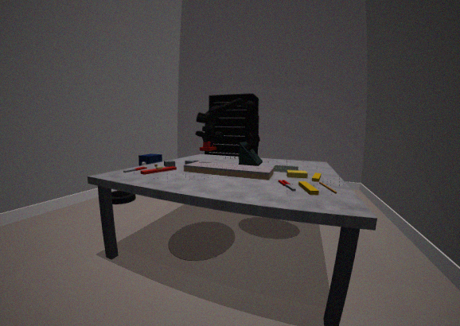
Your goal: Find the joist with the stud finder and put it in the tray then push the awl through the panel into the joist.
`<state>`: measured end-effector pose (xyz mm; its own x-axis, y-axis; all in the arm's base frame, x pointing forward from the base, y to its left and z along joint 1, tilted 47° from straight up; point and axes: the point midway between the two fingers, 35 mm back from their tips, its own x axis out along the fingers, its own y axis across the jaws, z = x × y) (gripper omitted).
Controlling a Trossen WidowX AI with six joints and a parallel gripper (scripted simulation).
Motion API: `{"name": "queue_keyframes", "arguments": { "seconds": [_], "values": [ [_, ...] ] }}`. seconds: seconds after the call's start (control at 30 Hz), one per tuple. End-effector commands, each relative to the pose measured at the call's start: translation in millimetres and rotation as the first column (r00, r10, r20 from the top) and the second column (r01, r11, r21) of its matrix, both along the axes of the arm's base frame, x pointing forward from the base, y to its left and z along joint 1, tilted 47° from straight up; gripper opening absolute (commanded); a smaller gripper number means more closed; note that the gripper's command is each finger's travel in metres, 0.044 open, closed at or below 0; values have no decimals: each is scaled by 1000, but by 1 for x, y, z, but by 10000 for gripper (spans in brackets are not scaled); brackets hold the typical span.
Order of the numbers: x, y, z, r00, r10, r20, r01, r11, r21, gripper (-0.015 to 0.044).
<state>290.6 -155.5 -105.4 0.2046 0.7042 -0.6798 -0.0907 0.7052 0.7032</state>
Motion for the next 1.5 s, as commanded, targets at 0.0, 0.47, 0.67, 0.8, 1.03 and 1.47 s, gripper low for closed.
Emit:
{"name": "queue_keyframes", "arguments": {
  "seconds": [0.0,0.47,0.67,0.8,1.03,1.47],
  "values": [
    [16,-1,-3,1000,-8,-4,8,1000,8,0],
    [73,0,-8,1000,-19,-11,20,1000,15,0],
    [91,3,-10,1000,-22,-12,23,1000,19,0],
    [91,5,-12,1000,-22,-12,23,1000,19,0],
    [91,14,-21,1000,-23,-12,23,1000,19,0],
    [91,31,-39,1000,-23,-12,23,1000,19,0]
  ]
}}
